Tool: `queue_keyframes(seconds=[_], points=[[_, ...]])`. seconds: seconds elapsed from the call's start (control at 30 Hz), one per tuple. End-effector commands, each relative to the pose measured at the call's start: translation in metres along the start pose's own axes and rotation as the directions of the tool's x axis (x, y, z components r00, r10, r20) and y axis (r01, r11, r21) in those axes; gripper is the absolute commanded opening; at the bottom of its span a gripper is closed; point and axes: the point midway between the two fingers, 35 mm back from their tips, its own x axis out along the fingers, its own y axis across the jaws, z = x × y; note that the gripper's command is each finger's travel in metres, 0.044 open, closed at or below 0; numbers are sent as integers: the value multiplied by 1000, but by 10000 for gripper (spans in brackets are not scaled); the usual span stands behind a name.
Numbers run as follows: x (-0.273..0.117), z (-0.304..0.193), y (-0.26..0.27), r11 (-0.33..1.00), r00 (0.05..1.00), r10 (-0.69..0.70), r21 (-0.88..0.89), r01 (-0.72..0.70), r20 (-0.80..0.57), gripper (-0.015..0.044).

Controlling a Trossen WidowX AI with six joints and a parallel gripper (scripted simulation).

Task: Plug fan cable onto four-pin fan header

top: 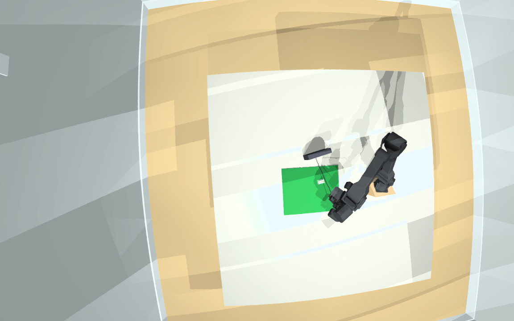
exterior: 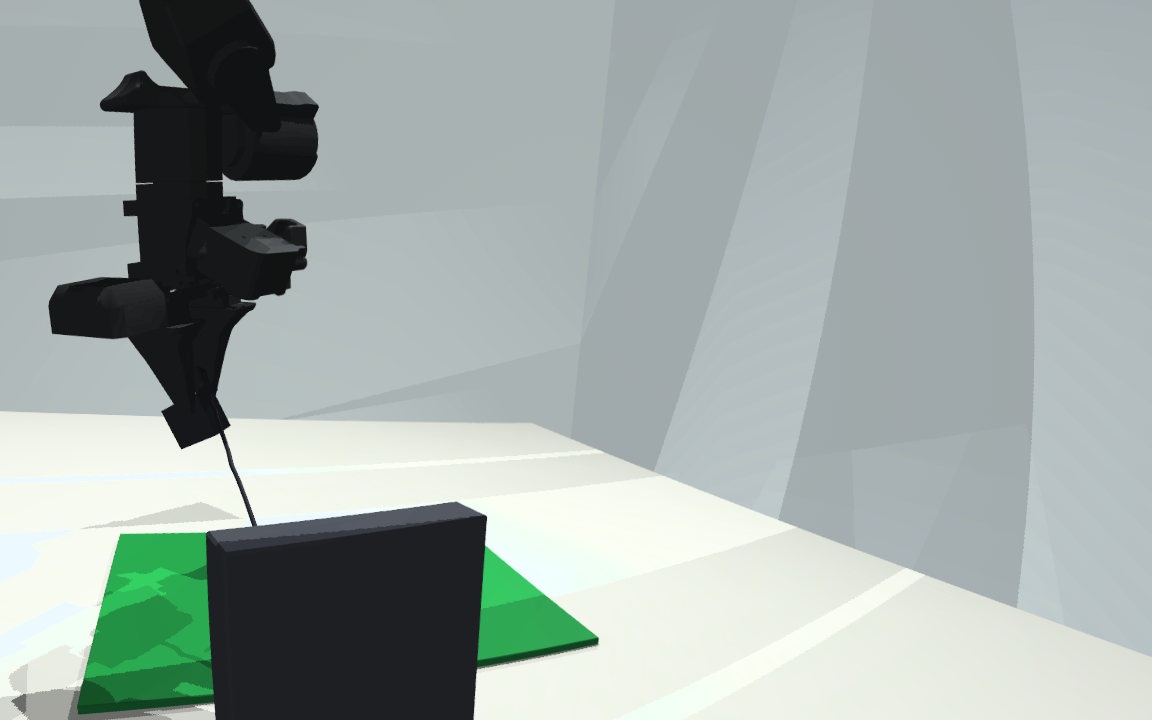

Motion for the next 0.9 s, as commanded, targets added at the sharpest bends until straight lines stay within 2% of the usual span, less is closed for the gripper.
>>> queue_keyframes(seconds=[0.0,0.4,0.87], points=[[-1,2,3,988,1000,-15,-155,14,-3,0],[-1,2,6,840,998,-63,-540,45,-14,0],[0,3,9,491,993,-118,-870,37,-25,0]])
